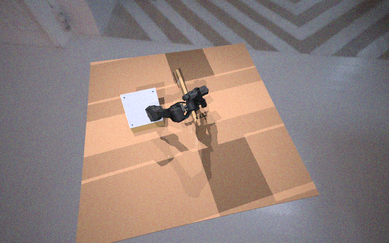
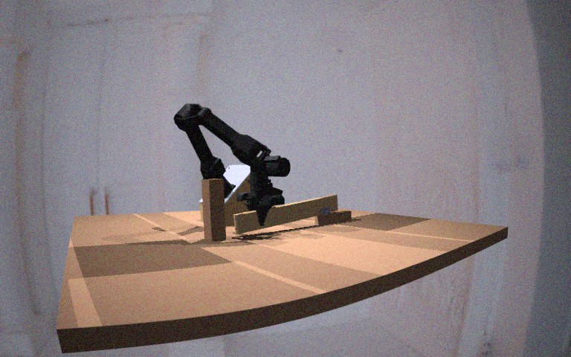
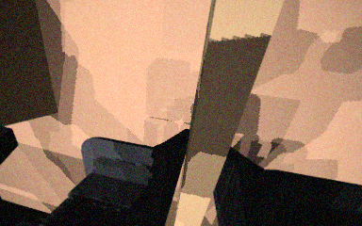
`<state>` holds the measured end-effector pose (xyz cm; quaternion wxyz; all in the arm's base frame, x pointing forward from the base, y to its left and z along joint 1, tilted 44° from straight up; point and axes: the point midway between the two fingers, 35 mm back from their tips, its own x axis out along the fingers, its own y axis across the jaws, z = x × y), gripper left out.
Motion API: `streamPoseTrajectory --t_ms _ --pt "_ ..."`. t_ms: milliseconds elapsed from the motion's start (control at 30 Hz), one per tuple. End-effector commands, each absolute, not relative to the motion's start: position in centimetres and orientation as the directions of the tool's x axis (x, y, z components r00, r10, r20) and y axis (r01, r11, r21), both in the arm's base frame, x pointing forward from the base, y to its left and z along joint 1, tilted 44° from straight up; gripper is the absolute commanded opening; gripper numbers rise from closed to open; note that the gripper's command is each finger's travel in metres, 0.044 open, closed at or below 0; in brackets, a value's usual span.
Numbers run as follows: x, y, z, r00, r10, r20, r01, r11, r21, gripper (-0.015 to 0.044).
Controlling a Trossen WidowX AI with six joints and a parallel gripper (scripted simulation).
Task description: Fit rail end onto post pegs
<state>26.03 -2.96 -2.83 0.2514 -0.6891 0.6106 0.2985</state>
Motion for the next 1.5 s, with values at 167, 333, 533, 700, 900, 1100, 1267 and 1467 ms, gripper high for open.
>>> streamPoseTrajectory --t_ms 167,333,533,700,900,1100,1267,1467 --pt "26.1 -2.4 -2.5 0.081 -0.686 -0.723 -0.991 -0.132 0.015 0.0000" --pt "26.1 -2.2 -2.3 0.081 -0.686 -0.723 -0.991 -0.132 0.014 0.0000" --pt "26.1 -2.0 -2.1 0.081 -0.686 -0.723 -0.991 -0.132 0.014 0.0000" --pt "26.1 -1.8 -1.9 0.081 -0.686 -0.724 -0.991 -0.132 0.014 0.0000" --pt "26.1 -1.6 -1.7 0.081 -0.685 -0.724 -0.991 -0.132 0.014 0.0000" --pt "26.1 -1.4 -1.5 0.081 -0.685 -0.724 -0.991 -0.132 0.014 0.0000" --pt "26.1 -1.2 -1.3 0.081 -0.685 -0.724 -0.991 -0.132 0.014 0.0000" --pt "26.0 -1.0 -1.1 0.081 -0.685 -0.724 -0.991 -0.132 0.014 0.0000"
